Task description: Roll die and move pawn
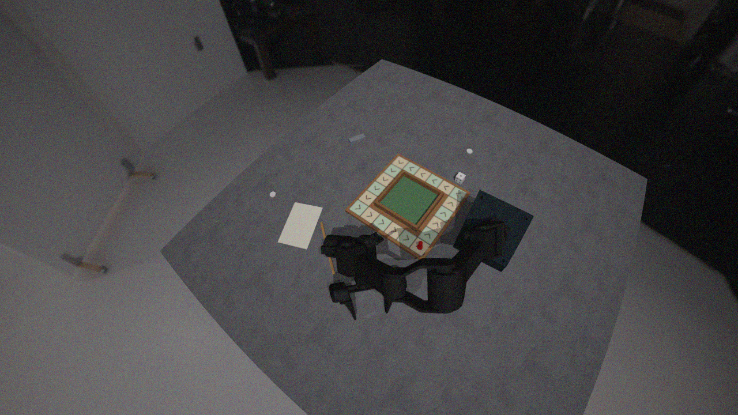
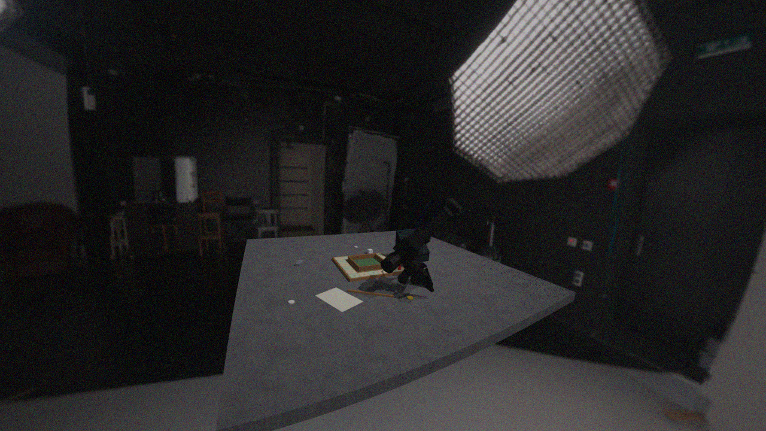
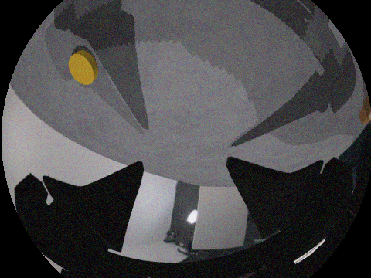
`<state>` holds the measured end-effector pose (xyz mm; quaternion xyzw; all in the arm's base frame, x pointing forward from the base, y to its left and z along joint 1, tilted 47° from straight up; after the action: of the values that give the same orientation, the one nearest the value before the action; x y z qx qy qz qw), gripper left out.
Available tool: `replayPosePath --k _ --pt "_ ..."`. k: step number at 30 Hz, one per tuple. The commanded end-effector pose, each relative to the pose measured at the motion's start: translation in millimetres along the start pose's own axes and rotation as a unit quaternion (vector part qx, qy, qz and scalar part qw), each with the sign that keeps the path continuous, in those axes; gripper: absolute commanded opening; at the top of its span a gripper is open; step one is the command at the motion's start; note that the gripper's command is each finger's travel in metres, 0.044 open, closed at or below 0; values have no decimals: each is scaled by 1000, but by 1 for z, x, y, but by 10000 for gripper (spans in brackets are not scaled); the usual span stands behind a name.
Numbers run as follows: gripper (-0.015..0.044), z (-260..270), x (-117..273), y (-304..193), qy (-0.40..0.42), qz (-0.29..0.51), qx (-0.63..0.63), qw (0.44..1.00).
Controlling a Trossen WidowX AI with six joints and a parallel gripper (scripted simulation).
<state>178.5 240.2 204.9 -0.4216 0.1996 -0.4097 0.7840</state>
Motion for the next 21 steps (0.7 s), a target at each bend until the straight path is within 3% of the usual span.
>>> replayPosePath --k 1,5,13,21 --pt "374 0 2 2 1 -4 3 1000" --pt "275 -2 41 37 15 -86 50 995" --pt "275 -38 148 102 -6 -256 131 958" --pt "275 -119 245 138 -62 -357 178 915"
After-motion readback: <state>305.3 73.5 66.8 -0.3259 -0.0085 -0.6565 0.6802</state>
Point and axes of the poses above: the point midway between the two fingers, 35 mm back from their tips, its own x axis back along the fingers, its own z axis across the jaws, y = z × x, the point moved 6 cm from there along x, back along the fingers, and after that the axes turned 8 degrees about -x, right-handed, at the moved point
